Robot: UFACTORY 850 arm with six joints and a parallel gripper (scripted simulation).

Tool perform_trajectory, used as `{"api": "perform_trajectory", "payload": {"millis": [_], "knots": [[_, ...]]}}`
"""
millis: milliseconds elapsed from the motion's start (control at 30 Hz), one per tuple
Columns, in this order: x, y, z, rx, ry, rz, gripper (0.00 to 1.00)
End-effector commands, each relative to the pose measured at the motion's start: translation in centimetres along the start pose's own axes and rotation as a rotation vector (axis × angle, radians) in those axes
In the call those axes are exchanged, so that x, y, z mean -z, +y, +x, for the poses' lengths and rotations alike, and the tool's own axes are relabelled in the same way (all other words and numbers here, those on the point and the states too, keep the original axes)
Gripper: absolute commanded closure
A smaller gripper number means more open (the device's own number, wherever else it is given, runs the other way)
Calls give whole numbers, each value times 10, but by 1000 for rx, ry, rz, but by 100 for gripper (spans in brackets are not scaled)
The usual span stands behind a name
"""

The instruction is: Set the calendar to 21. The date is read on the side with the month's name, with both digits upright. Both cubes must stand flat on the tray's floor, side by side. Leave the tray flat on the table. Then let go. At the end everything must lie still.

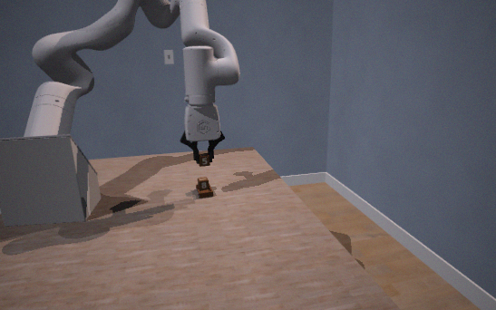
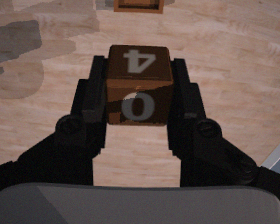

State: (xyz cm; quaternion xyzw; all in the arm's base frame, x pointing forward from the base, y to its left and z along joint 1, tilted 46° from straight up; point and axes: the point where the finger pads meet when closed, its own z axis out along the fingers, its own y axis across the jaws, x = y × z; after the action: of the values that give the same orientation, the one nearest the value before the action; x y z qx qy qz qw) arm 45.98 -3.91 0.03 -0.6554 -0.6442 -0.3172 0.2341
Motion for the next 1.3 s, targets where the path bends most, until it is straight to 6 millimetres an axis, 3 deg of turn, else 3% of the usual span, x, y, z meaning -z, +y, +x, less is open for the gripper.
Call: {"api": "perform_trajectory", "payload": {"millis": [0, 733, 1267], "knots": [[4, 0, 16, -4, -6, -5, 71], [-7, 0, 15, -4, -6, -4, 71], [-51, 1, 15, -4, -6, -4, 71]]}}
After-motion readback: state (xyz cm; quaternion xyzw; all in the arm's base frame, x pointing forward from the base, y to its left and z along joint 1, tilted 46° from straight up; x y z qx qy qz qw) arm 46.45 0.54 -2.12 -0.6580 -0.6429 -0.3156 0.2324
